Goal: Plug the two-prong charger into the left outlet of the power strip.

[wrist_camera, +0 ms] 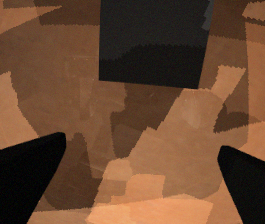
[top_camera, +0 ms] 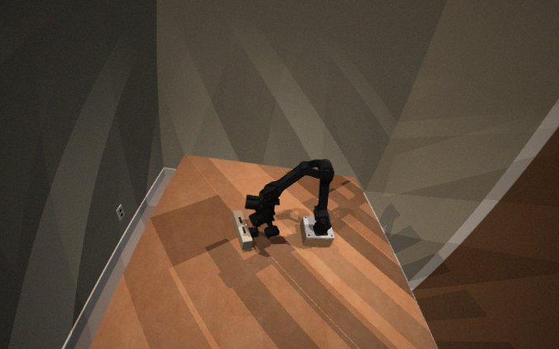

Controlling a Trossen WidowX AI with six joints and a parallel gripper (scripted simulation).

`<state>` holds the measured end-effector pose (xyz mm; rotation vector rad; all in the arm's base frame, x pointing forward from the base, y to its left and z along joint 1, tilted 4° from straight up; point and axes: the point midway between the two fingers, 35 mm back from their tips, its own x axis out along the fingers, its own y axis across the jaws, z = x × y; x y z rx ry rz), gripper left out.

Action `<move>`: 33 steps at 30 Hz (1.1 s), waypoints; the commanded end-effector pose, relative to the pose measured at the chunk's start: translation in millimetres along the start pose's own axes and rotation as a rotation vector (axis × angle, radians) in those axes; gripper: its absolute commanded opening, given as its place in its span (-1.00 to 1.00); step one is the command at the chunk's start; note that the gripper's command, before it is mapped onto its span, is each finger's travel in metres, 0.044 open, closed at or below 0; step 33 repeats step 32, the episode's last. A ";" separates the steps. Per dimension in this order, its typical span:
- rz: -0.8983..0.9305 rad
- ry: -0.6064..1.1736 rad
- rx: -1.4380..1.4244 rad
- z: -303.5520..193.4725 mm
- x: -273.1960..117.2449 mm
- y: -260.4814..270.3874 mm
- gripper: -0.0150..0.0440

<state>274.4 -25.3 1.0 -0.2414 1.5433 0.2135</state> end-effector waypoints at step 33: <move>-0.026 -0.606 0.126 13.4 -80.1 2.0 1.00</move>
